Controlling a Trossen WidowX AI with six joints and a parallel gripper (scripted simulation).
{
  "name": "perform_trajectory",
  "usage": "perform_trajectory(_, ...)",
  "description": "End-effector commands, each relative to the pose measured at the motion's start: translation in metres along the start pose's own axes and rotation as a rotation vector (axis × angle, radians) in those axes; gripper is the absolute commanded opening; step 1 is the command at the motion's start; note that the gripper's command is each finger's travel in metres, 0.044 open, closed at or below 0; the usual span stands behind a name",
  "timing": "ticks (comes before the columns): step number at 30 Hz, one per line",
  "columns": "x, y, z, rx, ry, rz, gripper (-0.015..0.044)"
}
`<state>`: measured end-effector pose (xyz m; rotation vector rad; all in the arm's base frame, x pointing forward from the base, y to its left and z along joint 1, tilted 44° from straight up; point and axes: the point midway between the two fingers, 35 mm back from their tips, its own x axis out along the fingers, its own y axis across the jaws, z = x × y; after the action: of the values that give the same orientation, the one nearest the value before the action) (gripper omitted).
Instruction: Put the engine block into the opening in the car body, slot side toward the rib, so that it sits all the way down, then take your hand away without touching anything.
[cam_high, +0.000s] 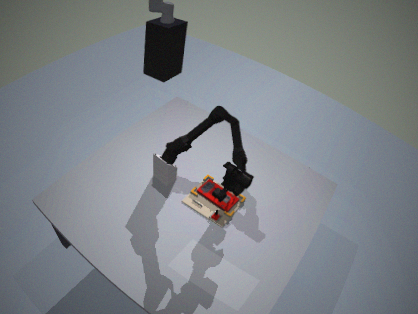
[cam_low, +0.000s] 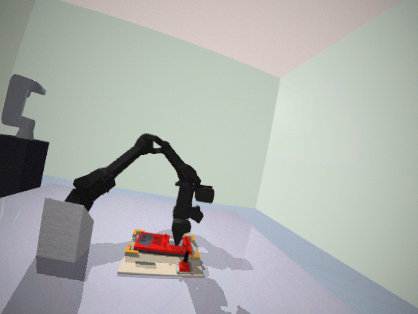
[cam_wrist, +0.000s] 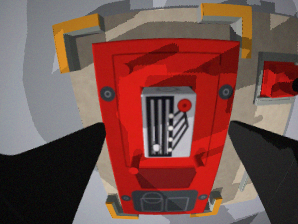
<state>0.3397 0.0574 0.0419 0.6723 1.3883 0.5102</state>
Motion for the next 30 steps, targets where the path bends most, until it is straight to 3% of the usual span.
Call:
perform_trajectory(1,-0.003,0.0,0.0,0.0,0.0,0.0,0.044)
perform_trajectory(8,-0.014,-0.001,0.0,0.003,0.001,0.001,0.044)
perform_trajectory(25,-0.014,-0.001,0.0,0.003,0.001,0.001,0.0)
perform_trajectory(30,-0.014,-0.001,0.0,0.003,0.001,0.001,0.0)
